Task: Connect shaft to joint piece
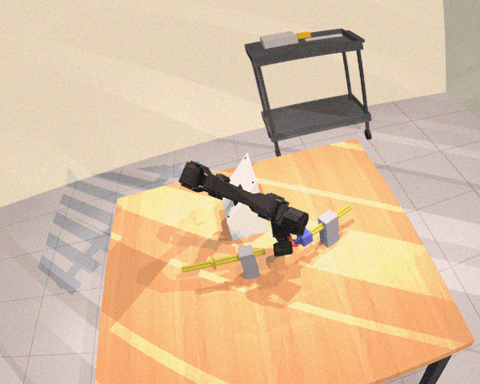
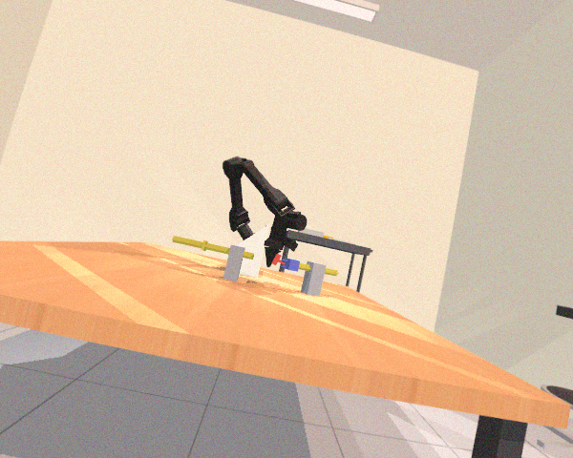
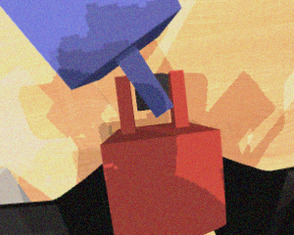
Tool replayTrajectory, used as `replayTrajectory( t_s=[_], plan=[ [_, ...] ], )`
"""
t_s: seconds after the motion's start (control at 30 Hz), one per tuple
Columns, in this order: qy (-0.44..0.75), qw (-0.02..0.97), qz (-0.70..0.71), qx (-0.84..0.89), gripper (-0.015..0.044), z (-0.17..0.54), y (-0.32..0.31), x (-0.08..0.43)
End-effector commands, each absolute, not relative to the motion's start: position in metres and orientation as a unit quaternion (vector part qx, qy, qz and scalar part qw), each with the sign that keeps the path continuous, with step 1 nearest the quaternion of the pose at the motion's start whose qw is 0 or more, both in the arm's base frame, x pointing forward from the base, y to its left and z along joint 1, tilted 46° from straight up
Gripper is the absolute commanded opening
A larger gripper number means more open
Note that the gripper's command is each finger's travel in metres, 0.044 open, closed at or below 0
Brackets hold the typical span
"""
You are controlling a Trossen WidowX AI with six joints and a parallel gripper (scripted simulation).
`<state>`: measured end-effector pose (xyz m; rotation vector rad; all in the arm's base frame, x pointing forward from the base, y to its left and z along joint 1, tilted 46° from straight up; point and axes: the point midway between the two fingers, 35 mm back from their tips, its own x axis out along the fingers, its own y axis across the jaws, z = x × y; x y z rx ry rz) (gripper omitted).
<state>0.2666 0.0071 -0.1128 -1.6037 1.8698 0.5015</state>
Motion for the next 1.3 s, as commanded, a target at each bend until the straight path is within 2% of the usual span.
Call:
replayTrajectory(
  t_s=[0.0, 0.43, 1.03, 1.2, 1.27],
  plan=[
    [0.695, 0.328, 0.218, -0.602, 0.0000, -0.1149, 0.0041, 0.2671],
    [0.650, 0.381, 0.305, -0.582, 0.0000, -0.1220, -0.0043, 0.2691],
    [0.650, 0.379, 0.307, -0.583, 0.0000, -0.1221, -0.0038, 0.2691],
    [0.650, 0.379, 0.307, -0.583, 0.0131, -0.1221, -0.0038, 0.2691],
    [0.650, 0.379, 0.307, -0.583, 0.0147, -0.1221, -0.0038, 0.2691]
  ],
)
